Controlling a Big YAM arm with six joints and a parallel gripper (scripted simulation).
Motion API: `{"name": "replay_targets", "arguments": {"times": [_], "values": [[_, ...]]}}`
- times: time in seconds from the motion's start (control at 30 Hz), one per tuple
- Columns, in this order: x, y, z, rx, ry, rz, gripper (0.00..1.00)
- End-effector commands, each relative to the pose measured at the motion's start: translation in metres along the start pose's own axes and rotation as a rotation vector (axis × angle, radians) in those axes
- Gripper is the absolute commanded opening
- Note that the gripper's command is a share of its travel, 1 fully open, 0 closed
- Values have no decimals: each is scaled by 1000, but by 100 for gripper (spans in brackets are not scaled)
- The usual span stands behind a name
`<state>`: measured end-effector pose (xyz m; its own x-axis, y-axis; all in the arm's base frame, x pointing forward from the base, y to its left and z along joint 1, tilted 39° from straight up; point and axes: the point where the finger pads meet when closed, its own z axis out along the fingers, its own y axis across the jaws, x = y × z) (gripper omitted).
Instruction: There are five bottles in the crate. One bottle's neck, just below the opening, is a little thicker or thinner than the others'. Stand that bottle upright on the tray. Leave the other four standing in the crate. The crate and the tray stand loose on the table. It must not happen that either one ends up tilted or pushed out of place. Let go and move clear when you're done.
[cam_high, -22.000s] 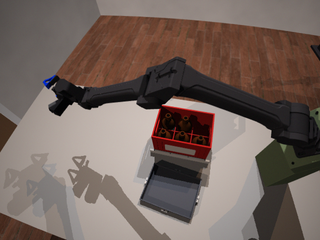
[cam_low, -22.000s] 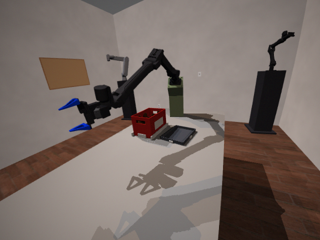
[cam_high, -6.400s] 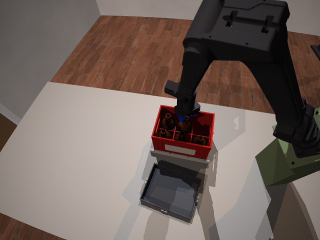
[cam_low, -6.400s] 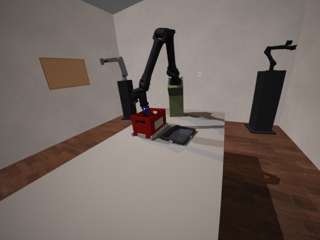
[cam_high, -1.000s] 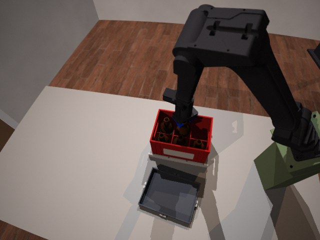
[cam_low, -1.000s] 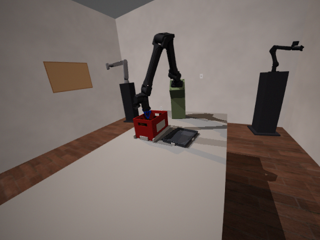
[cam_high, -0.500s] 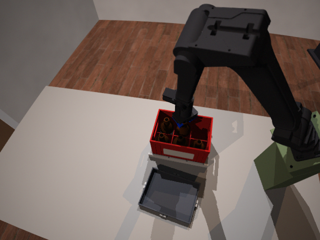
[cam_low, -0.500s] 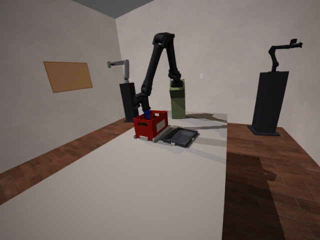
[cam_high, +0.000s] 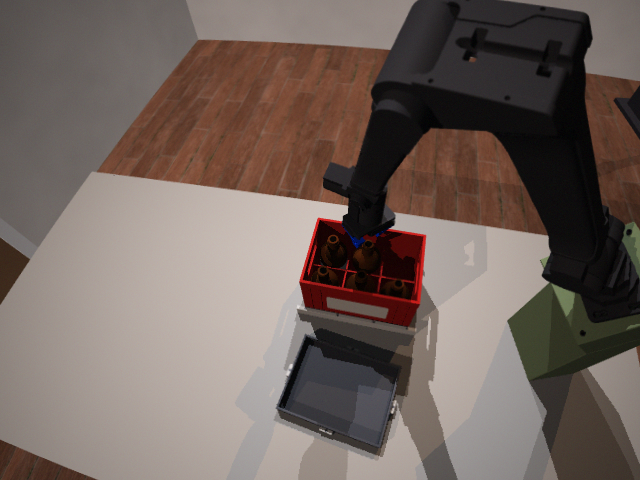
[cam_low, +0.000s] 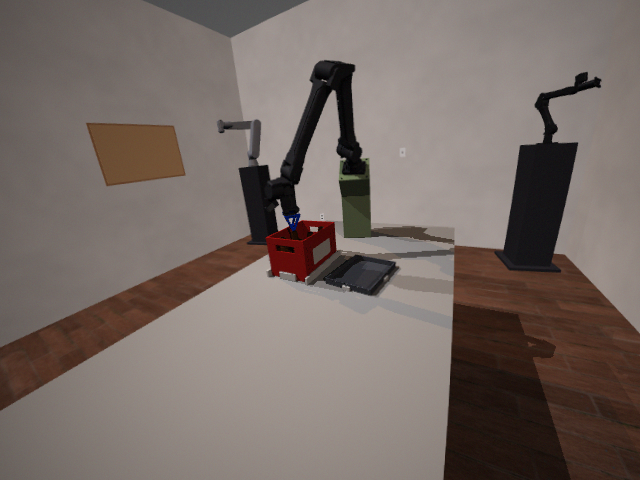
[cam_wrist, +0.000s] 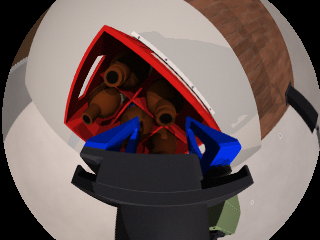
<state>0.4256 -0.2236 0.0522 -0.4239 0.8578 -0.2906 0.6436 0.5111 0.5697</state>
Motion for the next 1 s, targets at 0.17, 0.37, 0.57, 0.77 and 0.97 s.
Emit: {"name": "replay_targets", "arguments": {"times": [0.17,0.37,0.57,0.77,0.97], "values": [[2,-5,-25,6,1,-8,61],[2,-5,-44,6,1,-8,61],[7,-8,-47,14,23,-3,61],[4,-2,-57,6,4,-13,61],[8,-5,-49,11,24,-12,0]]}}
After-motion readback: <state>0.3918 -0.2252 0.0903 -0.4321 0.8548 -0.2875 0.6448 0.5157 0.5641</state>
